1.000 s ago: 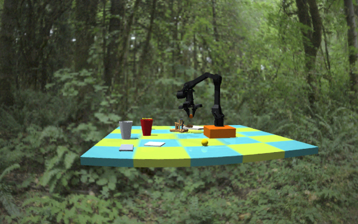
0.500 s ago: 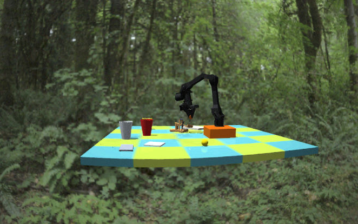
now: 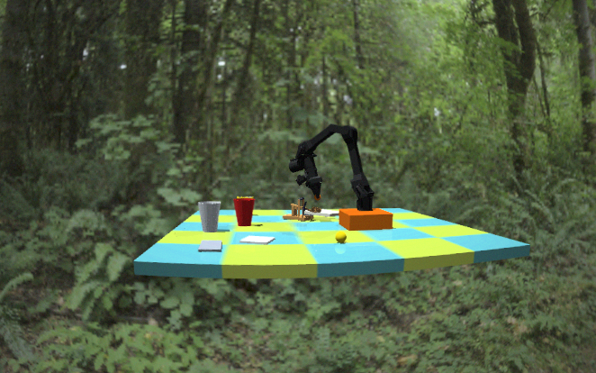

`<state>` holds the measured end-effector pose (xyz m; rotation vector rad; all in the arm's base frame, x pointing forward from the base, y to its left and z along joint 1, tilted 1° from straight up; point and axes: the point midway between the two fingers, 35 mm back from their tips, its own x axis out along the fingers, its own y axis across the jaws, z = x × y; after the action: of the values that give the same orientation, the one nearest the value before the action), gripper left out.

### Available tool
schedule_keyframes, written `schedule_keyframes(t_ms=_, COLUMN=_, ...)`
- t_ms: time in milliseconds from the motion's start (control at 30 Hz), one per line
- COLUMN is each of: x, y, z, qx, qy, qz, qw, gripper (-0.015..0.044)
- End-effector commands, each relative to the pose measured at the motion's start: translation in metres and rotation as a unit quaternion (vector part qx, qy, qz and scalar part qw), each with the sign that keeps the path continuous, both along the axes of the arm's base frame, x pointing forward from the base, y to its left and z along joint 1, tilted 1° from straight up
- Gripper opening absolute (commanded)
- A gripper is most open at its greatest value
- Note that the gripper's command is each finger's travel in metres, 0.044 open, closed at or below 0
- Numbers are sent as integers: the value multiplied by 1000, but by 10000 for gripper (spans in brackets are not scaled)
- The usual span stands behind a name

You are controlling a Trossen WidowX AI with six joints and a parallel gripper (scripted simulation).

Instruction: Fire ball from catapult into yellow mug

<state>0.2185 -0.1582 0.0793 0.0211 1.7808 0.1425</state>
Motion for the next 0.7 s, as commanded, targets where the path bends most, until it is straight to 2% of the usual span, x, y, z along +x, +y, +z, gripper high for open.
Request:
schedule_keyframes(t_ms=0, x=0, y=-6, z=-3, qx=-11, qy=19, qz=-71, qw=997, gripper=0)
schedule_keyframes(t_ms=333, x=1, y=-18, z=-12, qx=-40, qy=61, qz=-229, qw=971, gripper=0)
schedule_keyframes(t_ms=667, x=2, y=-19, z=-18, qx=-42, qy=64, qz=-239, qw=968, gripper=0)
